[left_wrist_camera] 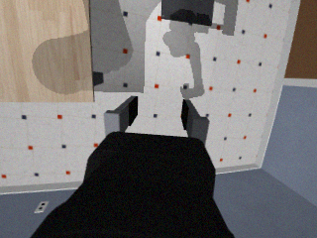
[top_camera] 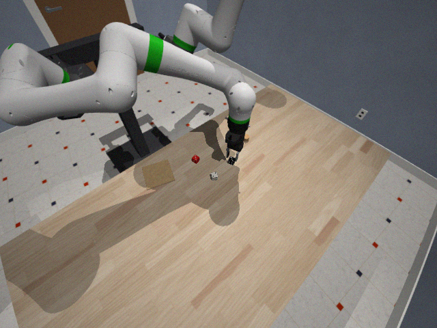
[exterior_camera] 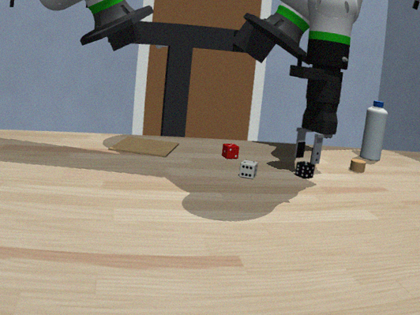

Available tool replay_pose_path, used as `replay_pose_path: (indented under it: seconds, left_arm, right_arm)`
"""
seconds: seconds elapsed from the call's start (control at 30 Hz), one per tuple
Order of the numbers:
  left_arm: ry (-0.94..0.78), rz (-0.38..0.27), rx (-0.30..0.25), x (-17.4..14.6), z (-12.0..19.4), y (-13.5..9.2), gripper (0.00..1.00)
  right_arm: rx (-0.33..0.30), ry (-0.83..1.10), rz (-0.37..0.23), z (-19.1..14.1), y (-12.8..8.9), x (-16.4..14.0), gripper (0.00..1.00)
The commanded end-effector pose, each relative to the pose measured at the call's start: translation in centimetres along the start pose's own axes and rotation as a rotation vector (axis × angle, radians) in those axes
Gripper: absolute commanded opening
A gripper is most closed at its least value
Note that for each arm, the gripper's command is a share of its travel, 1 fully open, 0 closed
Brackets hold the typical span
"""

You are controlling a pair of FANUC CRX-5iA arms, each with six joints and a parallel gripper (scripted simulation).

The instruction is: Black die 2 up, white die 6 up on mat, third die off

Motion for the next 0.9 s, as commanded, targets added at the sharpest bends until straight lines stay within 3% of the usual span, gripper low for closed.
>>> replay_pose_path:
  seconds: [0.0,0.47,0.87]
  left_arm:
    - [0.000,-0.002,-0.001,0.0,0.0,-0.1,1.00]
    - [0.000,-0.002,-0.001,0.0,0.0,-0.1,1.00]
    - [0.000,-0.002,-0.001,0.0,0.0,-0.1,1.00]
  right_arm:
    - [-0.003,0.000,0.000,-0.1,-0.2,0.0,0.87]
    - [-0.003,0.000,0.000,-0.1,0.0,0.0,0.87]
    - [-0.003,0.000,0.000,-0.1,1.7,0.0,0.87]
Point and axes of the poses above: on each arm, the point where the finger pads meet when closed, its own y axis out along the fingers, its own z axis across the jaws, x = y × z, the point moved 1 cm from there along -y, back along the fingers, and after that the axes turned 15 degrees about -y, right-handed, at the moved point
